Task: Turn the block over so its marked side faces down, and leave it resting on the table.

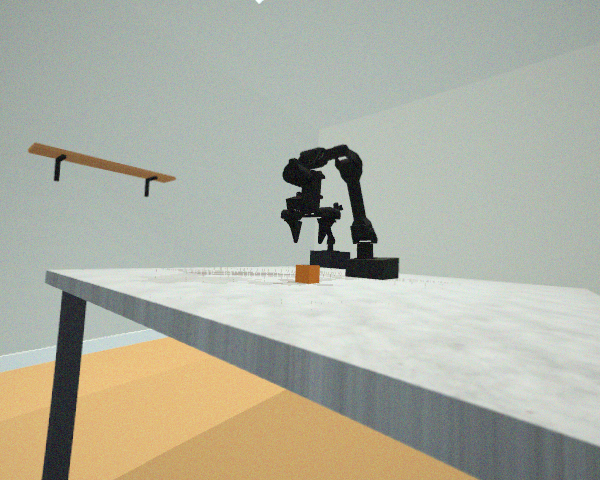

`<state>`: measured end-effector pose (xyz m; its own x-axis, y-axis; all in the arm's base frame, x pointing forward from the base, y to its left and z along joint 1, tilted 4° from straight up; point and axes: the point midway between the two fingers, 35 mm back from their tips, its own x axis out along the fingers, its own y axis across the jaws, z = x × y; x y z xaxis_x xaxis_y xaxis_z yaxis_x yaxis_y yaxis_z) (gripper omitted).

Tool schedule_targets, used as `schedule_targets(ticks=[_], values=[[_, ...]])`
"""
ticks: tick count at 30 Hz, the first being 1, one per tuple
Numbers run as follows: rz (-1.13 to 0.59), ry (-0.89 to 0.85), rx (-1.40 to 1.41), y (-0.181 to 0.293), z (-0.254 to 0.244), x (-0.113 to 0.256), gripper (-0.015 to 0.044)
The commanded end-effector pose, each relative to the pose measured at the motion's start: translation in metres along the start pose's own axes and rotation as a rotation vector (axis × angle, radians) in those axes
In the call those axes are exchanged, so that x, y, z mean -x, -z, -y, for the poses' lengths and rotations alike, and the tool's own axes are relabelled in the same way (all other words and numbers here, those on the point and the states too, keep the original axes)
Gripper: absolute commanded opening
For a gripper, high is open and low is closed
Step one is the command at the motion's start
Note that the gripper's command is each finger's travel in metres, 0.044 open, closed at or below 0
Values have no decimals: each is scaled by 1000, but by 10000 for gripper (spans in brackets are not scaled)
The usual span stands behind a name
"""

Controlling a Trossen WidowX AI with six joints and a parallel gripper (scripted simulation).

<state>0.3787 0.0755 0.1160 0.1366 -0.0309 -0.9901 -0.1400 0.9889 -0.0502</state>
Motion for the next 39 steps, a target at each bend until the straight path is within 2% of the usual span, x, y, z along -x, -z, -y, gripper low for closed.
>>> schedule_targets(ticks=[1,4,9,39], values=[[-23,-27,27,-1,-6,0,440],[-23,-27,27,-2,-6,-1,440],[-23,-27,27,-3,-10,-34,440],[-23,-27,27,-2,-11,-78,440]])
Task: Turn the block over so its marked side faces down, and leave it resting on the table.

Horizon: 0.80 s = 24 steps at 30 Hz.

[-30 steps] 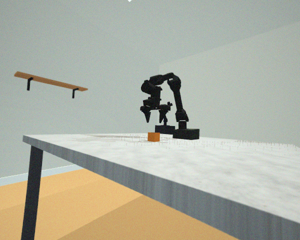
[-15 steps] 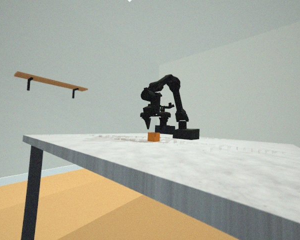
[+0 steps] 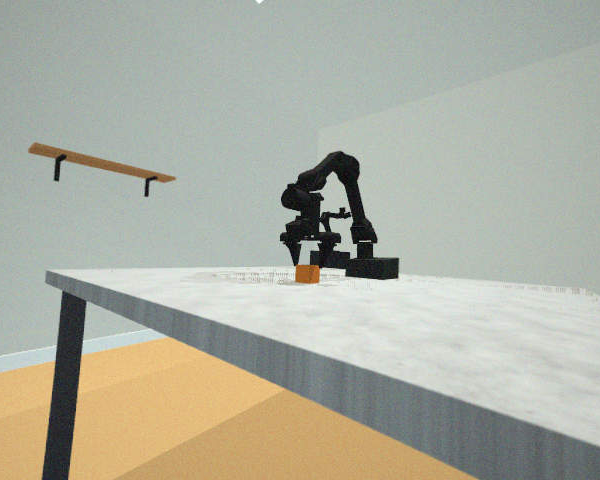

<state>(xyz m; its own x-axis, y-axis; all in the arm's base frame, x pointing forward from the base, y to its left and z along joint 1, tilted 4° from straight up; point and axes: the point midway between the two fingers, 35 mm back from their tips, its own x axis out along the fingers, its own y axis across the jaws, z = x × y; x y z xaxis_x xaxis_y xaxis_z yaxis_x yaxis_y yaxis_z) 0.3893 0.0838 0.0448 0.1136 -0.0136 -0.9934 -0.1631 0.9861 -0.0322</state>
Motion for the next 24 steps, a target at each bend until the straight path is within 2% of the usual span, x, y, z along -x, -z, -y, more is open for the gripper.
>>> schedule_targets(ticks=[1,7,15,24], values=[[-3,-6,6,0,-1,-8,440],[-3,-6,6,1,-1,-15,440],[-3,-6,6,1,-1,-15,230],[-3,-6,6,1,-1,-15,170]])
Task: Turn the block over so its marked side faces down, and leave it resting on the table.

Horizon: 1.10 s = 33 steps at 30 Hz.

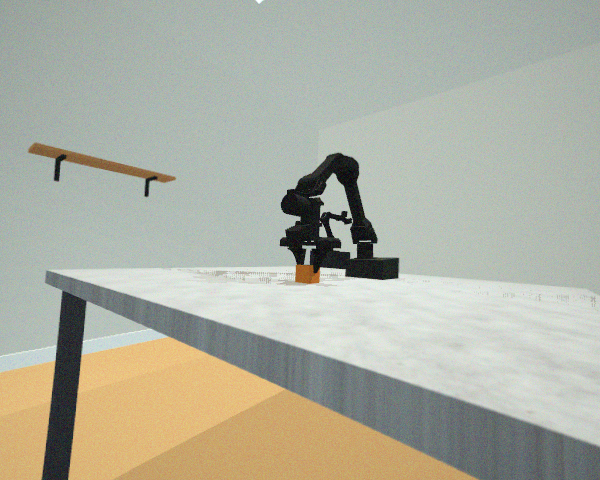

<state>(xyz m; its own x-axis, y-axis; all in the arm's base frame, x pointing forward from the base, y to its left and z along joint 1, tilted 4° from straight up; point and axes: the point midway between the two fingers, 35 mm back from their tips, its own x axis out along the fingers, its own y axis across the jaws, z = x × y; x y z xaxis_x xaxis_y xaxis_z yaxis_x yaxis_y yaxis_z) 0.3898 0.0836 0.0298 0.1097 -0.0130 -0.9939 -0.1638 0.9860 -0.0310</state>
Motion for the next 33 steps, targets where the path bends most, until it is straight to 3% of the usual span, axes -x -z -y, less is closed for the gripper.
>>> schedule_targets(ticks=[1,10,14,24,33], values=[[1,-5,5,0,-1,0,163],[1,-5,5,0,-1,0,103],[1,-5,5,-1,-1,19,0],[11,-5,5,-1,-1,29,0],[142,-5,7,-3,-1,23,0]])
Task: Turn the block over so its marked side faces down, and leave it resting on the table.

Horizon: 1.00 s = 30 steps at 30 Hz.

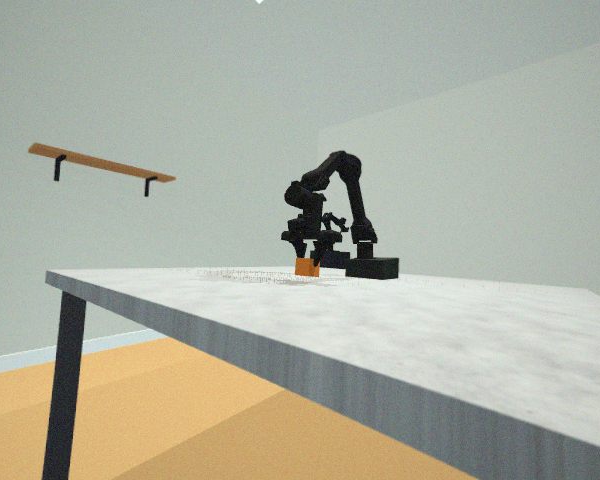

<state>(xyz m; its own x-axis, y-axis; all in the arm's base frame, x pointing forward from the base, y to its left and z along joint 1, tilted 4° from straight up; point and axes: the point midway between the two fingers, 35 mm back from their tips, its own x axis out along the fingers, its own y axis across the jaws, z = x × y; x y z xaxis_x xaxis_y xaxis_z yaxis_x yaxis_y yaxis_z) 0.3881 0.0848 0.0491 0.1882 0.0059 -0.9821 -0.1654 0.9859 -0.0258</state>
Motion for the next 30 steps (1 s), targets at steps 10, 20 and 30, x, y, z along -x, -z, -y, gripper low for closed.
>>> schedule_targets(ticks=[10,20,30], values=[[208,0,6,-3,0,1,0],[356,-1,5,1,0,1,0],[437,-1,4,5,0,3,0]])
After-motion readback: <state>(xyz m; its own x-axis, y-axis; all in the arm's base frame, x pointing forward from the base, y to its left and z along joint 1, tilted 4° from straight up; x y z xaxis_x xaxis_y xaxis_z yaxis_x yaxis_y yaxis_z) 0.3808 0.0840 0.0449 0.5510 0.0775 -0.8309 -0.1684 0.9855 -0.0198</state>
